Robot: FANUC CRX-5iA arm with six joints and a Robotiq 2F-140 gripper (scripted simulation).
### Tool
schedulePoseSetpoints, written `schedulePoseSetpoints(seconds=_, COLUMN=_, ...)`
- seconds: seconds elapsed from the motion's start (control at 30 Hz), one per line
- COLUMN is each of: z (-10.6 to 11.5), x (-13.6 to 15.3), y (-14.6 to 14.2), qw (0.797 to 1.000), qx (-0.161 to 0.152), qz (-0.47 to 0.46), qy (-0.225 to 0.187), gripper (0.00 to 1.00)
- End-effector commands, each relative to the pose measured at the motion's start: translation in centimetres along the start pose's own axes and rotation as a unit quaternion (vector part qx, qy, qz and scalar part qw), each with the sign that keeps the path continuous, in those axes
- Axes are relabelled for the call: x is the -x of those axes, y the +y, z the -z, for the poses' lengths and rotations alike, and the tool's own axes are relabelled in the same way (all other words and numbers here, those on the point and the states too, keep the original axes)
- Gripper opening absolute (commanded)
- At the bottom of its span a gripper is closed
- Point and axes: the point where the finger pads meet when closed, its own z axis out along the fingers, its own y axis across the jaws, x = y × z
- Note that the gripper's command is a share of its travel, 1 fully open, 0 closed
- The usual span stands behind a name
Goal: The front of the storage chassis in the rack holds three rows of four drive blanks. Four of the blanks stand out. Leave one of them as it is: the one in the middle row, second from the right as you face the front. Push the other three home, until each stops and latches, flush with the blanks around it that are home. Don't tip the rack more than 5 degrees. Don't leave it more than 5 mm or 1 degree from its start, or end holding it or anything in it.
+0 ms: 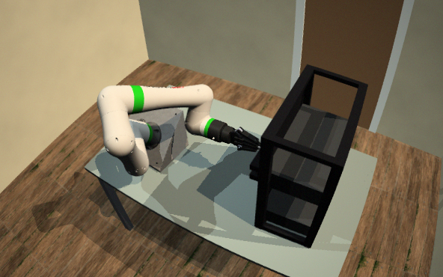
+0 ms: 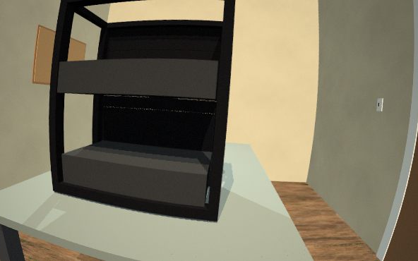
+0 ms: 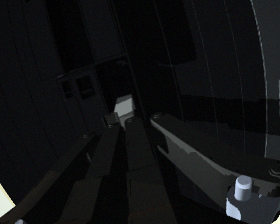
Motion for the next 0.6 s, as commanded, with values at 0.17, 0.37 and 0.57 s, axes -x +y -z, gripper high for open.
schedulePoseSetpoints(seconds=0.17, z=-0.20, x=0.02, y=-0.12, qw=1.000, qx=-0.001, qz=0.000, qy=0.000, gripper=0.00)
schedulePoseSetpoints(seconds=0.37, z=-0.38, x=0.03, y=-0.13, qw=1.000, qx=-0.001, qz=0.000, qy=0.000, gripper=0.00)
schedulePoseSetpoints(seconds=0.57, z=-0.38, x=0.03, y=-0.13, qw=1.000, qx=-0.001, qz=0.000, qy=0.000, gripper=0.00)
